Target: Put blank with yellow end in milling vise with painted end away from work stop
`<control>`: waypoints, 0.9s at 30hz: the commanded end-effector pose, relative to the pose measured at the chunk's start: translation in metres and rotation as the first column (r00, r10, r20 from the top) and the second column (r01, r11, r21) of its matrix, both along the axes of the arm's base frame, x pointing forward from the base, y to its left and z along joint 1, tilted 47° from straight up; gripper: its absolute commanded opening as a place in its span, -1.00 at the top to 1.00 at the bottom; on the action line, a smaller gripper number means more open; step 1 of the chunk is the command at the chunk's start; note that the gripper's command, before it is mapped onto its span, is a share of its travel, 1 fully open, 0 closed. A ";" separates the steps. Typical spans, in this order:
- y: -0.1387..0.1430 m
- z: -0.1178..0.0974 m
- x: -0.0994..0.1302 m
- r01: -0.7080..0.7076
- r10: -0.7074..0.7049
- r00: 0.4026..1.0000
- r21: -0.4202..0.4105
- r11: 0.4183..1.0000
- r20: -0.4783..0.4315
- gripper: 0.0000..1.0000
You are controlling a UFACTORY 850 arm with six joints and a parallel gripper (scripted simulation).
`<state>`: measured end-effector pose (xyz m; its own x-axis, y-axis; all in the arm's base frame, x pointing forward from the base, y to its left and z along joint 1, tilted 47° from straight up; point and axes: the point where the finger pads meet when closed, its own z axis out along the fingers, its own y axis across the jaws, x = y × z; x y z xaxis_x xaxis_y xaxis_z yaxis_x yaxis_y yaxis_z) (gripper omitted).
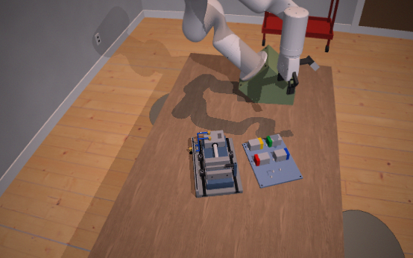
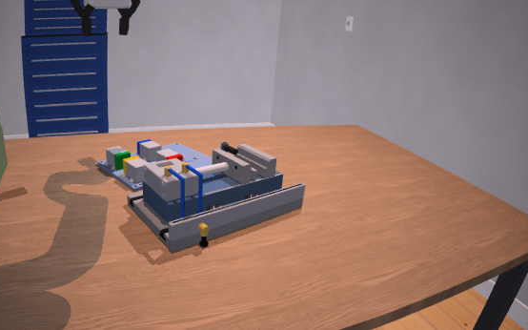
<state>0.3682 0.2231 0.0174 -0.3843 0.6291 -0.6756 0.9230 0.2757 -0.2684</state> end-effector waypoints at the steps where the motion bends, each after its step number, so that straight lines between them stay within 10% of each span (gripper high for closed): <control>1: -0.006 0.006 0.019 0.000 0.000 1.000 0.002 1.000 0.002 -1.00; 27: -0.035 0.032 0.103 -0.002 0.002 1.000 0.002 1.000 0.008 -1.00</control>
